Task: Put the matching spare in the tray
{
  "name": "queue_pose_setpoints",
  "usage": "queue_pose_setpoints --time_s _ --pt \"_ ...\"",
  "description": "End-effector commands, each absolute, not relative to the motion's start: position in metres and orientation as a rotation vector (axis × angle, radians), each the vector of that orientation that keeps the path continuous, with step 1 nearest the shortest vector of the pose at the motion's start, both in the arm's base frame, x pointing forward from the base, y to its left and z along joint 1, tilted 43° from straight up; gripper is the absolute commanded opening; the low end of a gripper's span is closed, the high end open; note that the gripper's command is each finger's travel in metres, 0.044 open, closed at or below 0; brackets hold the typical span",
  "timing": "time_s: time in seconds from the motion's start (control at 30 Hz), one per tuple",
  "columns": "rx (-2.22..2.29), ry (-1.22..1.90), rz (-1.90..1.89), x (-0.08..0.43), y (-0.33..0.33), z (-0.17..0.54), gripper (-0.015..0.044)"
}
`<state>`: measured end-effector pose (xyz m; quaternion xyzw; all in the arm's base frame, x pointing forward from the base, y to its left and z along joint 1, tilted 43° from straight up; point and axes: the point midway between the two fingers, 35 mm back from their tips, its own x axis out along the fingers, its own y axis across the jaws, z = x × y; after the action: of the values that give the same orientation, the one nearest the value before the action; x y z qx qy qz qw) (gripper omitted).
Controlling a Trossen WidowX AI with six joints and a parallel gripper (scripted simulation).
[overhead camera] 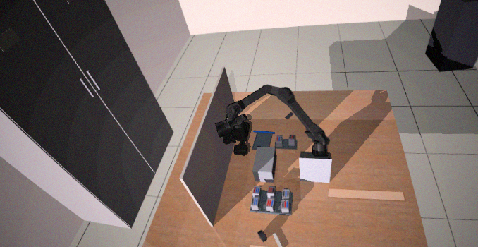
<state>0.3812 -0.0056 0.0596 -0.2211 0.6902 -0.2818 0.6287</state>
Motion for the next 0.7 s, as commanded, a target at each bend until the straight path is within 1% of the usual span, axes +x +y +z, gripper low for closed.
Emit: queue_pose_setpoints --time_s 0.0,0.1,0.5,0.67 --pt "-0.787 1.718 -0.329 0.376 0.024 0.017 0.0440" --pt "-1.017 1.793 -0.048 0.370 0.044 -0.016 0.0440" --pt "-1.499 1.846 0.624 0.343 0.082 -0.087 0.0440" --pt "-1.528 1.843 0.669 0.341 0.084 -0.091 0.0440"
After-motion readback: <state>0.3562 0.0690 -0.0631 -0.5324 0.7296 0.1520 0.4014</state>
